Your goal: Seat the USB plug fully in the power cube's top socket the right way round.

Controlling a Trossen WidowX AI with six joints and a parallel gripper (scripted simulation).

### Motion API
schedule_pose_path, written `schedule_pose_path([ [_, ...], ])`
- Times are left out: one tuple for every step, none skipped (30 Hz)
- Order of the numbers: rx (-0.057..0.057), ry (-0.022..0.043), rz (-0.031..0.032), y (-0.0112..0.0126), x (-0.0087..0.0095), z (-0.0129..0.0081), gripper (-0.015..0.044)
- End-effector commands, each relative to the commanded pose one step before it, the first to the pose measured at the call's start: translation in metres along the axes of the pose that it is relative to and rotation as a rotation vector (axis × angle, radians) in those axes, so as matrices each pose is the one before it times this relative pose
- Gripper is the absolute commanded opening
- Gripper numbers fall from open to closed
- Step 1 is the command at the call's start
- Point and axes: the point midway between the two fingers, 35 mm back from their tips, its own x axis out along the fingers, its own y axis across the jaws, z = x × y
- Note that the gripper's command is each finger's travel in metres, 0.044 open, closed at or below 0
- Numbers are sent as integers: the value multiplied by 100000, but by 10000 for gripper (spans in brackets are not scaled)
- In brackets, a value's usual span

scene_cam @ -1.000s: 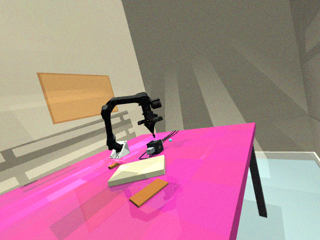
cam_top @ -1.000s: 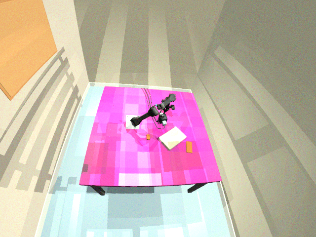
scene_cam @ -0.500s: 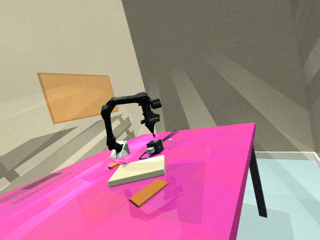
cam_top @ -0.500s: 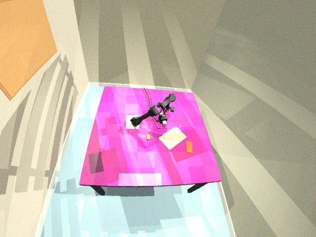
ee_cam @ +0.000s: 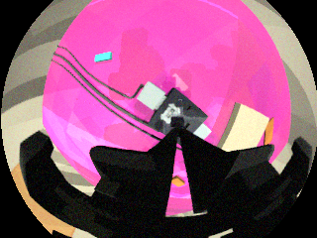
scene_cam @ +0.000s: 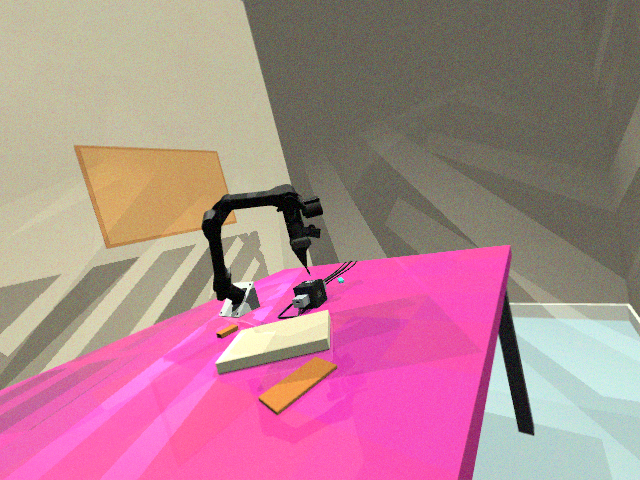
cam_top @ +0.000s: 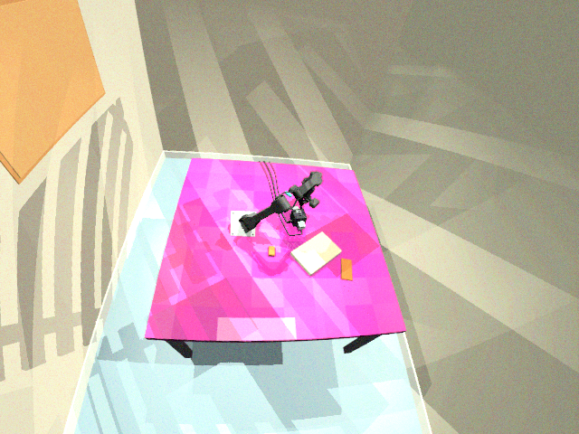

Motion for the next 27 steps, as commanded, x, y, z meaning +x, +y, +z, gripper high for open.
schedule_pose_path([
  [9297,35,22,0,9,-14,0],
  [2618,0,0,0,0,0,0],
  [2618,0,0,0,0,0,0],
  [2618,0,0,0,0,0,0],
  [2618,0,0,0,0,0,0],
  [2618,0,0,0,0,0,0],
  [2618,0,0,0,0,0,0],
  [2618,0,0,0,0,0,0],
  [2618,0,0,0,0,0,0],
  [2618,0,0,0,0,0,0],
  [2618,0,0,0,0,0,0],
  [2618,0,0,0,0,0,0],
  [2618,0,0,0,0,0,0],
  [2618,0,0,0,0,0,0],
  [2618,0,0,0,0,0,0],
  [2618,0,0,0,0,0,0],
  [2618,0,0,0,0,0,0],
  [2618,0,0,0,0,0,0],
  [2618,0,0,0,0,0,0],
  [2618,0,0,0,0,0,0],
  [2618,0,0,0,0,0,0],
  [2618,0,0,0,0,0,0],
  [2618,0,0,0,0,0,0],
  [2618,0,0,0,0,0,0],
  [2618,0,0,0,0,0,0],
  [2618,0,0,0,0,0,0],
  [2618,0,0,0,0,0,0],
])
